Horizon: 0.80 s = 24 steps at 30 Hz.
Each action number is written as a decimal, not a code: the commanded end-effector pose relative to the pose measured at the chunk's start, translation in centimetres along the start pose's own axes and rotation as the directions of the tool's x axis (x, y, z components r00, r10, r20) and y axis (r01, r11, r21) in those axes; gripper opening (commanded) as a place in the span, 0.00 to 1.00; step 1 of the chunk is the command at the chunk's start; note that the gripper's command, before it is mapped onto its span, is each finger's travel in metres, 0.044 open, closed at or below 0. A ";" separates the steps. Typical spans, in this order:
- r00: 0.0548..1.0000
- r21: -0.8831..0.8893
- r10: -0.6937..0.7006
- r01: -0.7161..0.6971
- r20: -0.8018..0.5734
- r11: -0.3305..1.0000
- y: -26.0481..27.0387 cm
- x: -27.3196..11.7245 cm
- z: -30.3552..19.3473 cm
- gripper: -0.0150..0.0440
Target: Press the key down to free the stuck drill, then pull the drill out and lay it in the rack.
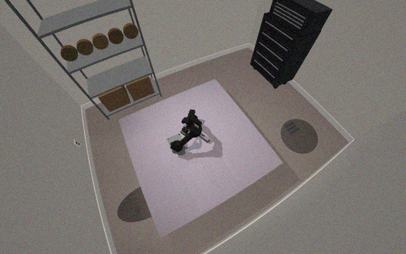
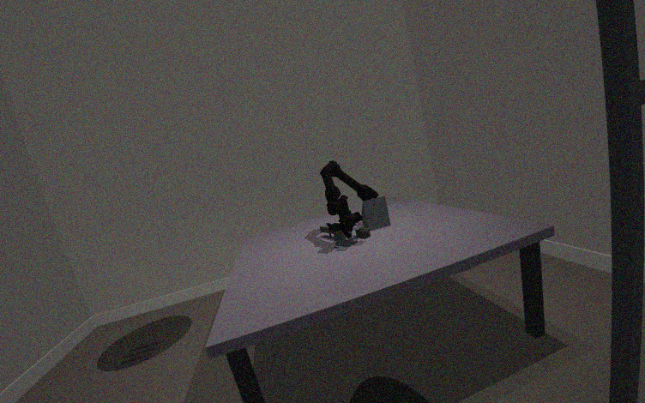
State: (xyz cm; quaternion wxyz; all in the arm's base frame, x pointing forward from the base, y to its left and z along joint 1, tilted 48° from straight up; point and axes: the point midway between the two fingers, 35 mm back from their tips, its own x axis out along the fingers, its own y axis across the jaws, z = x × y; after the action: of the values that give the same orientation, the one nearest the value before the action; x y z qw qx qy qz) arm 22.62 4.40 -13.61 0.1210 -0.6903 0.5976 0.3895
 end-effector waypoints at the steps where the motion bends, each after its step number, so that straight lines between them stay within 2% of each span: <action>1: 1.000 0.003 0.000 0.000 0.003 1.000 0.0 0.0 0.5 0.25; 24: 1.000 0.003 -0.001 0.001 0.005 1.000 -0.1 -0.1 3.8 0.25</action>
State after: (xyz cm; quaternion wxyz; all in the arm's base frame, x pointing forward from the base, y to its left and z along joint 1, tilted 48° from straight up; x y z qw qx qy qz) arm 21.37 6.49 -15.70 0.1216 -0.6902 0.5970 0.3905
